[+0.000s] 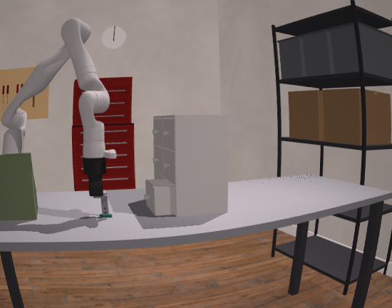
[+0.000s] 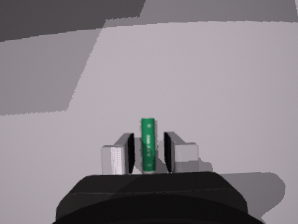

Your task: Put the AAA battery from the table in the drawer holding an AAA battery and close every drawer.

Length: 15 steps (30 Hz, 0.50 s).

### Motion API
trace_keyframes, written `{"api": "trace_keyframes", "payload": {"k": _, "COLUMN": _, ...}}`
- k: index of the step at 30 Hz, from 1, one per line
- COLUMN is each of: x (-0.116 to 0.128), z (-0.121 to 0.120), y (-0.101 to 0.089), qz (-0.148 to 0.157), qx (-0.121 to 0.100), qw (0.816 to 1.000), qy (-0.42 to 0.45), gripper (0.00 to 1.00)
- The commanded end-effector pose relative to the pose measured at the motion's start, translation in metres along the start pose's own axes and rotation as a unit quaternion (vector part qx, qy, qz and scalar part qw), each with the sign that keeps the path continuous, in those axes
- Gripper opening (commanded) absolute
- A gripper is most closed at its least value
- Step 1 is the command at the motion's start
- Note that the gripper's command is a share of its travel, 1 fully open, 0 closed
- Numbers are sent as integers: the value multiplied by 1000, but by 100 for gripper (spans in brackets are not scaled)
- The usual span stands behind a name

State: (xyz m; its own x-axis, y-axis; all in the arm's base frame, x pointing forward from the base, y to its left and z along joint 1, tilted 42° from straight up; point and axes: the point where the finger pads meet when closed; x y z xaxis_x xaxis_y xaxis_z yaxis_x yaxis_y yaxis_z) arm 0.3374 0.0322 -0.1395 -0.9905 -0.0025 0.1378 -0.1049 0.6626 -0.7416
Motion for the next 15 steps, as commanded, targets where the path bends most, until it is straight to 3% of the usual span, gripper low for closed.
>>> {"api": "trace_keyframes", "payload": {"k": 1, "x": 0, "z": 0, "y": 3, "qz": 0, "qx": 0, "qw": 1000, "qy": 0, "gripper": 54}}
{"api": "trace_keyframes", "payload": {"k": 15, "x": 0, "z": 0, "y": 10, "qz": 0, "qx": 0, "qw": 1000, "qy": 0, "gripper": 54}}
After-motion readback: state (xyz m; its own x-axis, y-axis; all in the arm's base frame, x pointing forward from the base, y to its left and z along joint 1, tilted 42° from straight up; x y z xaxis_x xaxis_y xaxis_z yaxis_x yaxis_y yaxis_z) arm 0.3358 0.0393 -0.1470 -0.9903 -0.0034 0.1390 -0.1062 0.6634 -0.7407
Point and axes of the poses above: the point where the finger pads meet when closed, its own y axis out along the fingers, its own z axis across the jaws, x = y × z, and after that the axes turned 4 degrees about y, right-handed
